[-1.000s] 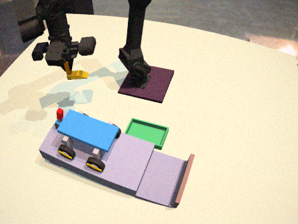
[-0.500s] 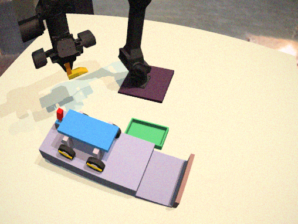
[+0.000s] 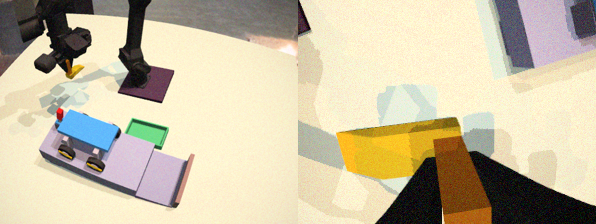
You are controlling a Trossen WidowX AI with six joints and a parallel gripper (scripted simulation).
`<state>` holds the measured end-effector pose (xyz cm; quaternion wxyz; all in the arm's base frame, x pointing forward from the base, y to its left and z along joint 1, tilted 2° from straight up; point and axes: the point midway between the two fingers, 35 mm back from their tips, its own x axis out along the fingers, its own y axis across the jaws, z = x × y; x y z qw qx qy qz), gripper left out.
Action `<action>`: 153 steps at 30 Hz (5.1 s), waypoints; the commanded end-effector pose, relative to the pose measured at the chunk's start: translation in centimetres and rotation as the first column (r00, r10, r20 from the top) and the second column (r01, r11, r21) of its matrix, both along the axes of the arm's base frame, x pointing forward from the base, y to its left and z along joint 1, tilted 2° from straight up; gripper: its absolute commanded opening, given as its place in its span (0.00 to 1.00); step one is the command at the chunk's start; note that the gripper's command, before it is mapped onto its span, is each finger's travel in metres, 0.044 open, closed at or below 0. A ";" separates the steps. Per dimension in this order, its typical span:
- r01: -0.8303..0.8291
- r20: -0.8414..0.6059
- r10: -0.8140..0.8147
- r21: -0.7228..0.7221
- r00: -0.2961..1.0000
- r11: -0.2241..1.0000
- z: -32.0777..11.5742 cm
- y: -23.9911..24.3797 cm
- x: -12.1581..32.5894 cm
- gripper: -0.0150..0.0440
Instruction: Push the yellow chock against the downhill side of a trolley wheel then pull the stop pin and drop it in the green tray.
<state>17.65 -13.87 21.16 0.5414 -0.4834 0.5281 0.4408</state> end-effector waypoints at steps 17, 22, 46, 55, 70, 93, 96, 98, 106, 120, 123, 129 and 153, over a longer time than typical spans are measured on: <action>-0.205 -0.005 0.205 -0.004 0.979 0.979 -0.2 2.0 0.5 0.25; -0.205 -0.004 0.205 -0.002 0.979 0.979 -0.3 3.6 0.8 0.25; -0.205 -0.001 0.205 0.004 0.979 0.979 -0.8 11.2 2.6 0.25; -0.205 0.000 0.205 0.007 0.979 0.979 -1.0 14.1 3.1 0.25; -0.205 0.002 0.205 0.011 0.979 0.979 -1.4 19.1 3.8 0.25; -0.205 0.004 0.205 0.018 0.979 0.978 -2.0 27.8 5.3 0.25; -0.205 0.004 0.205 0.019 0.979 0.978 -2.0 28.9 5.6 0.25; -0.205 0.004 0.205 0.020 0.979 0.978 -2.0 29.3 5.7 0.25; -0.412 -0.013 0.412 -0.005 0.911 0.911 -2.0 29.4 5.7 0.25; -0.798 -0.071 0.795 -0.040 0.602 0.601 -2.1 29.5 5.7 0.25; -0.858 -0.085 0.854 -0.043 0.513 0.511 -2.1 29.5 5.7 0.25; -0.948 -0.115 0.941 -0.043 0.318 0.315 -2.1 29.6 5.7 0.25; -0.980 -0.184 0.964 -0.006 -0.194 -0.199 -2.1 29.8 6.0 0.25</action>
